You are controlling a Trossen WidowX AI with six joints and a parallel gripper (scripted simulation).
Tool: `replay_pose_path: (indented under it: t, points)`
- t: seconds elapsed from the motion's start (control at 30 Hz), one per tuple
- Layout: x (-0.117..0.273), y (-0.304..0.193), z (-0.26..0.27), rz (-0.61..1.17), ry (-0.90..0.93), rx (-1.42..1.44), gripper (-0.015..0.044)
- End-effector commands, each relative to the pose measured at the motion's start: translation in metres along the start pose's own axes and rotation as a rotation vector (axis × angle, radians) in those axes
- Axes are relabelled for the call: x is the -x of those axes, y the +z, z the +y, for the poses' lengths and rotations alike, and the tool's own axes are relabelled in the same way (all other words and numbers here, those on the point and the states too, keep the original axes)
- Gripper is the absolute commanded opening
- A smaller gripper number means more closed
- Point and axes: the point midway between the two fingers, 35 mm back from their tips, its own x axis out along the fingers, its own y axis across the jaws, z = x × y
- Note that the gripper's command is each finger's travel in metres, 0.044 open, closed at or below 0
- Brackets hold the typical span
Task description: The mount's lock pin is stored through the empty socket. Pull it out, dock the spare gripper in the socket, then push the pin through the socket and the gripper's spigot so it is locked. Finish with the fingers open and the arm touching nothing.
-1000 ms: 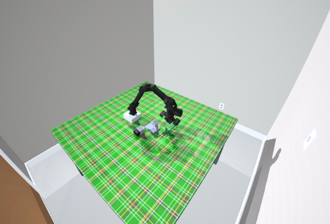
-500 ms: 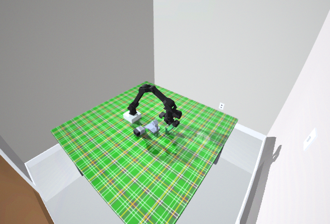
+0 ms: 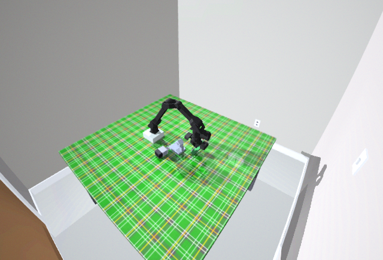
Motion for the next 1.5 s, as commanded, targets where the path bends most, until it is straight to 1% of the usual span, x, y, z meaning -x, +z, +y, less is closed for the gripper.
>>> replay_pose_path:
  t: [0.0, 0.3, 1.47]
  points:
    - [-0.0051, -0.001, 0.0007, 0.0, 0.0, 0.004, 0.0]
    - [-0.0131, -0.0023, 0.0012, 0.0, -0.002, 0.005, 0.0]
    - [-0.0131, -0.0023, 0.0012, 0.0, -0.002, 0.005, 0.0]
